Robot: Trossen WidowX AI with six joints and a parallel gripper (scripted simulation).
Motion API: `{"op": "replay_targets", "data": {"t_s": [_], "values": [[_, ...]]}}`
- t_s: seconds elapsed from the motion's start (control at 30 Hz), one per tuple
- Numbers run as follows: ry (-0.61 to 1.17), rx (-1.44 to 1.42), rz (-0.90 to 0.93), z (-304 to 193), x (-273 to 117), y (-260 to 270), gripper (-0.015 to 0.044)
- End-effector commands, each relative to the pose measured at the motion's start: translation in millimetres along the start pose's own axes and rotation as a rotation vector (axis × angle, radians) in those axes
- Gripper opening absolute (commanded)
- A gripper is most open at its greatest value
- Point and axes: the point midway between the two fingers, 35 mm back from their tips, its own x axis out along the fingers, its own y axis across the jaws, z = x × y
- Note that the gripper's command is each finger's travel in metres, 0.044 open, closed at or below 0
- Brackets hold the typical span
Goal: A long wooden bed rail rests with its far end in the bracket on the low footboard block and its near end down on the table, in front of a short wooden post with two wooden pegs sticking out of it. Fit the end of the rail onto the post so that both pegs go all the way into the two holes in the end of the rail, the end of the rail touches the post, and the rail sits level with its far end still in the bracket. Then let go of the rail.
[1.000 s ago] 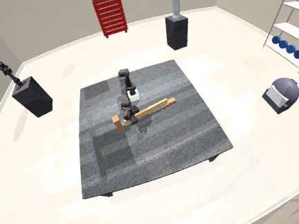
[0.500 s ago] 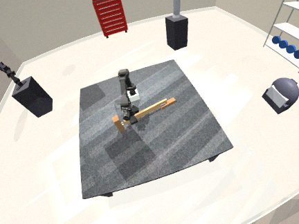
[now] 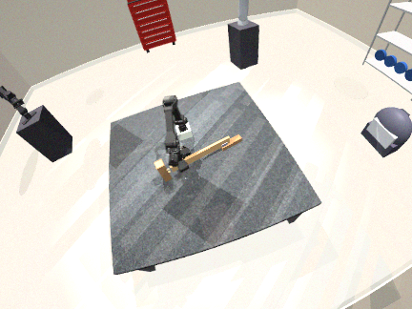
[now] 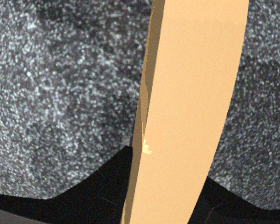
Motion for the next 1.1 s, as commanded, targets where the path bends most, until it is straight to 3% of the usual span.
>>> {"op": "replay_targets", "data": {"t_s": [0.0,1.07], "values": [[0.000,-0.005,-0.006,-1.8,-2.0,-2.2,0.0000],[0.001,-0.005,-0.006,-11.5,-1.7,-3.3,0.0000]]}}
